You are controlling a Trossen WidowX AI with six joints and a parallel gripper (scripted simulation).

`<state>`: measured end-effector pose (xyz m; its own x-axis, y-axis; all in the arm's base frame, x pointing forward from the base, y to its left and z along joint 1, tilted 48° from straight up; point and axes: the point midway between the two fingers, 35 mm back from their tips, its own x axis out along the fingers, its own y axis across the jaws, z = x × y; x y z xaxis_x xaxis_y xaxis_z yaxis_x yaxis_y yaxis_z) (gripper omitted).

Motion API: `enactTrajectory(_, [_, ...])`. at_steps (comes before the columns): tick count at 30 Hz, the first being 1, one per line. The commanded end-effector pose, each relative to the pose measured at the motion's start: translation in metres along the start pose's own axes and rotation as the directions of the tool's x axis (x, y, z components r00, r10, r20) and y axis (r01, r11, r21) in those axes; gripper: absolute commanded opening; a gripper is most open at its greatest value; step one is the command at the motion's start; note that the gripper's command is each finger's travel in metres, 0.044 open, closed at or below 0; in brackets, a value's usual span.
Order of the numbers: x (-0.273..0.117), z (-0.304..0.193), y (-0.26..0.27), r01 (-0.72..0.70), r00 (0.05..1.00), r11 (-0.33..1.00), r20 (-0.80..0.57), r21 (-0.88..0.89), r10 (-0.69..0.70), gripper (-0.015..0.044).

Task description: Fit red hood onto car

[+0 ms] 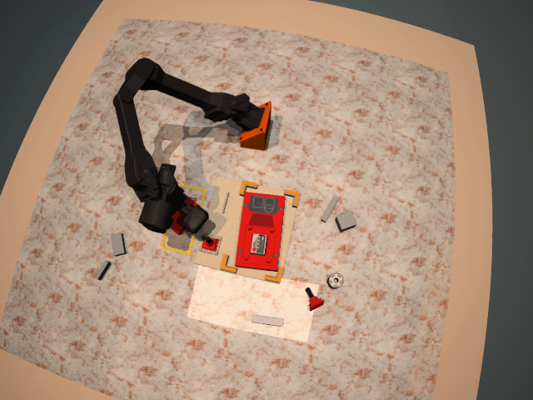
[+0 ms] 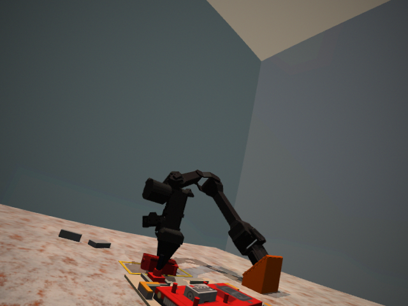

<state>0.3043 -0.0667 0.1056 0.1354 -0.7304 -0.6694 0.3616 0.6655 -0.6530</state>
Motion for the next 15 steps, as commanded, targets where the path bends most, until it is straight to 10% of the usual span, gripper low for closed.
enactTrajectory(1, [0.0025, -0.0005, 0.0, 0.004, 1.0, 1.0, 0.001, -0.006, -0.004, 0.044])
enactTrajectory(15, [0.0065, -0.0001, -0.0003, 0.001, 1.0, 1.0, 0.0, 0.0, -0.001, 0.0387])
